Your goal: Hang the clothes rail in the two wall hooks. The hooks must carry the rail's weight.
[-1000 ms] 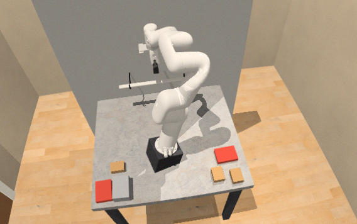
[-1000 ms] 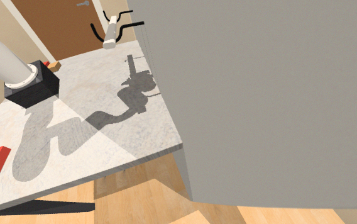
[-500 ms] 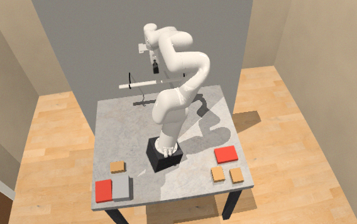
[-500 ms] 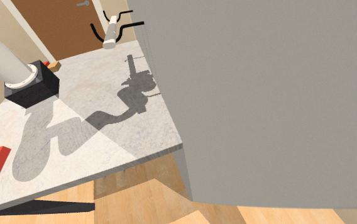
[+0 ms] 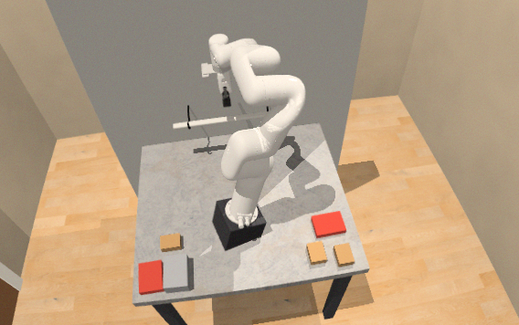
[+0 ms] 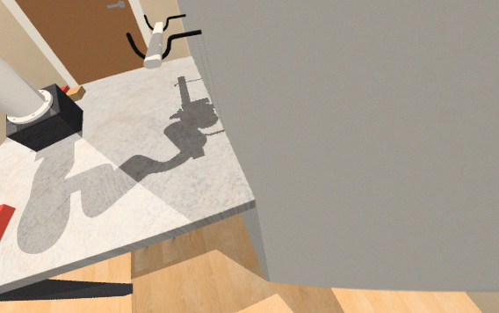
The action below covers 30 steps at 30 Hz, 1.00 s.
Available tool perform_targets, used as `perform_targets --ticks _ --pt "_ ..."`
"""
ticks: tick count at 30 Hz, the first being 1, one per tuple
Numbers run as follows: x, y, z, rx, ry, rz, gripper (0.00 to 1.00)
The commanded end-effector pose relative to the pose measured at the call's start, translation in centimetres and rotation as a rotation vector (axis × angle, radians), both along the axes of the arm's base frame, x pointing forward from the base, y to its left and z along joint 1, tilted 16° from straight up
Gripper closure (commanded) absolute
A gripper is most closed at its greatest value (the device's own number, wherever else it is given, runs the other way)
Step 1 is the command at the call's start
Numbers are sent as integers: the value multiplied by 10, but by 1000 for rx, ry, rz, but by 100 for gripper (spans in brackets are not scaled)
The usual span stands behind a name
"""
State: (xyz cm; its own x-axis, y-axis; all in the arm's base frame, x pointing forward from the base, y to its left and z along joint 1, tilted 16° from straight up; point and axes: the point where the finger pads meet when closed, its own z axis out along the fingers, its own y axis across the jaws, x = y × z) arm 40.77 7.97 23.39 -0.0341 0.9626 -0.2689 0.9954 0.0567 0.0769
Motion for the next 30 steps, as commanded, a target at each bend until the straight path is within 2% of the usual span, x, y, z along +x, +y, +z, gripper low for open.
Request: perform_targets --ticks 1,14,15,30 --pt "1 1 2 1 -4 1 18" --pt "1 1 2 1 -4 1 18" --pt "-1 1 2 1 -4 1 0" --pt "-22 1 8 2 -4 1 0"
